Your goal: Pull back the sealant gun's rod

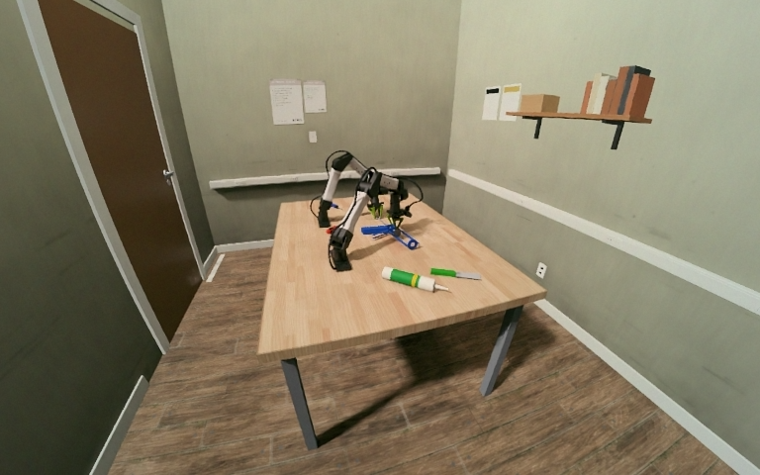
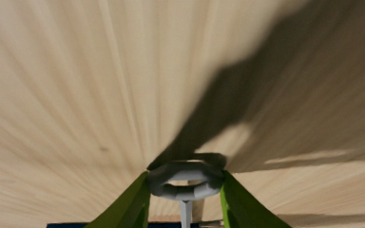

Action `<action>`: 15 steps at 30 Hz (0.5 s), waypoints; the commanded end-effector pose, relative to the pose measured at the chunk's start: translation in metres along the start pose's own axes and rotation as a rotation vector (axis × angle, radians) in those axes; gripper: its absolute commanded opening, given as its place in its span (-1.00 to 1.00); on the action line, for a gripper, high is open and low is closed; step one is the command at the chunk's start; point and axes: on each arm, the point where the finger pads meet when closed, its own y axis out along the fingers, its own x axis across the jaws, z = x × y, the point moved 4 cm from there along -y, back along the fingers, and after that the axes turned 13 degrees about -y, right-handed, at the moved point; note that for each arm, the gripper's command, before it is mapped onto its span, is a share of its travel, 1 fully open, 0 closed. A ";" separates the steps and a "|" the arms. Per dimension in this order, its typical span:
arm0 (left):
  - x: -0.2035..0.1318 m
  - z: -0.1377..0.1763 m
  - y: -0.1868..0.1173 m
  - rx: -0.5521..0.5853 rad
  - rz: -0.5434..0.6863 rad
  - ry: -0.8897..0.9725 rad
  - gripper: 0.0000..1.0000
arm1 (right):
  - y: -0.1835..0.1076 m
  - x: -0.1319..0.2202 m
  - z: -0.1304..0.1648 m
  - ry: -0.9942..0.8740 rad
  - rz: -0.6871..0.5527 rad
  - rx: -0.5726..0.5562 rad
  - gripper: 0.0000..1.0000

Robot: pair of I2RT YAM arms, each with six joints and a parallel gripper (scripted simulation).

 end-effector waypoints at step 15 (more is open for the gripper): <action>-0.010 -0.029 -0.023 0.018 0.003 0.001 -0.36 | 0.006 -0.022 0.010 0.022 0.084 0.040 0.03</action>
